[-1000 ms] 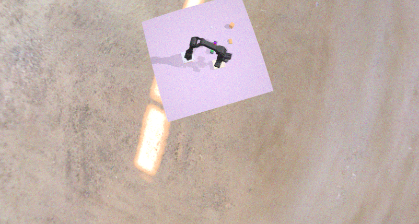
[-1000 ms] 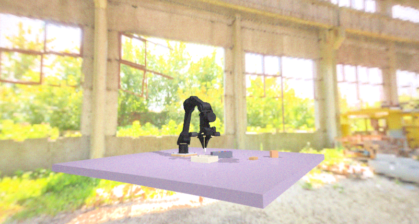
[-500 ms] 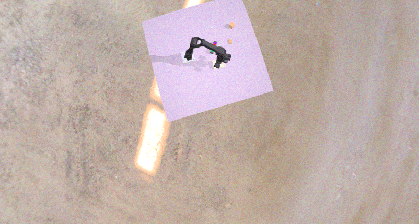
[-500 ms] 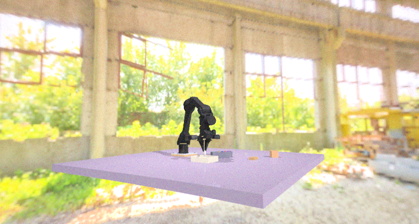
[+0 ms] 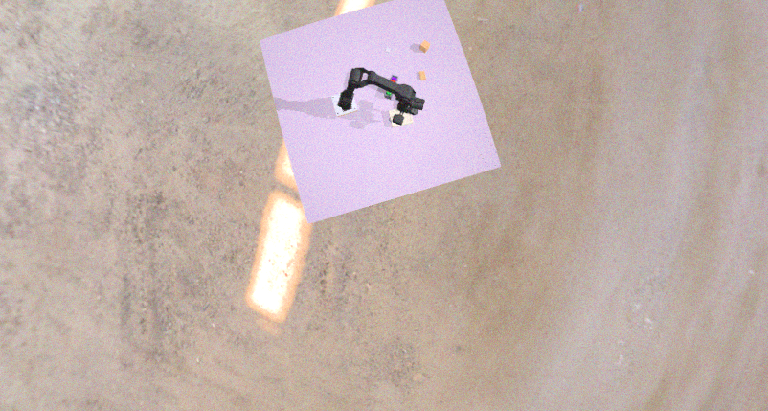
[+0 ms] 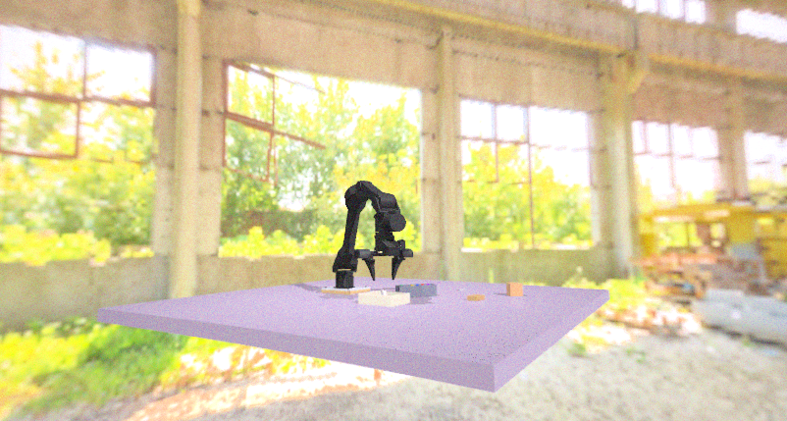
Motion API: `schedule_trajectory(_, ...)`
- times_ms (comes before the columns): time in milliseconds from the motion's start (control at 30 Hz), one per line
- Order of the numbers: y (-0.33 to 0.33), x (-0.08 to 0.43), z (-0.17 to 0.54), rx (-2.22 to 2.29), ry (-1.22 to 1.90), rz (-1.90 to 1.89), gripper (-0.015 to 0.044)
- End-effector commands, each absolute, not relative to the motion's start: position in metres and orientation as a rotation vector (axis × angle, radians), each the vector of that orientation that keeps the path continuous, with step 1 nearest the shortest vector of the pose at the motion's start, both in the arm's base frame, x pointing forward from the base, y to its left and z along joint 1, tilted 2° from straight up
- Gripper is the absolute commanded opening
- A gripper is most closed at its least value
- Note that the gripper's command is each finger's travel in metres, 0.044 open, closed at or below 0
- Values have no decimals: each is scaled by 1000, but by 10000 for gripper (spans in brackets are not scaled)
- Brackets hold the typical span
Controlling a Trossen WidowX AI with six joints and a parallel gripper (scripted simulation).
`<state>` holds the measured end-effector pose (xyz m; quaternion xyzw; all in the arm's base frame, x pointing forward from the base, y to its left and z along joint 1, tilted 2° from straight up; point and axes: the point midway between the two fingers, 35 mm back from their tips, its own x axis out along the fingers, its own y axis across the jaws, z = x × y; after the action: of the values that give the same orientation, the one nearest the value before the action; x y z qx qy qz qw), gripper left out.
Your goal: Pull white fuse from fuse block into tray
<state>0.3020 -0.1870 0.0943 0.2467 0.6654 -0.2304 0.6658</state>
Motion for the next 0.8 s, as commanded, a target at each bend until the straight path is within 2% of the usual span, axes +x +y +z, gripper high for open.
schedule_trajectory(0, -189, 303, 117, 546, 1483, -519, 330)
schedule_trajectory(767, -188, 303, 111, 554, 1493, -521, 330)
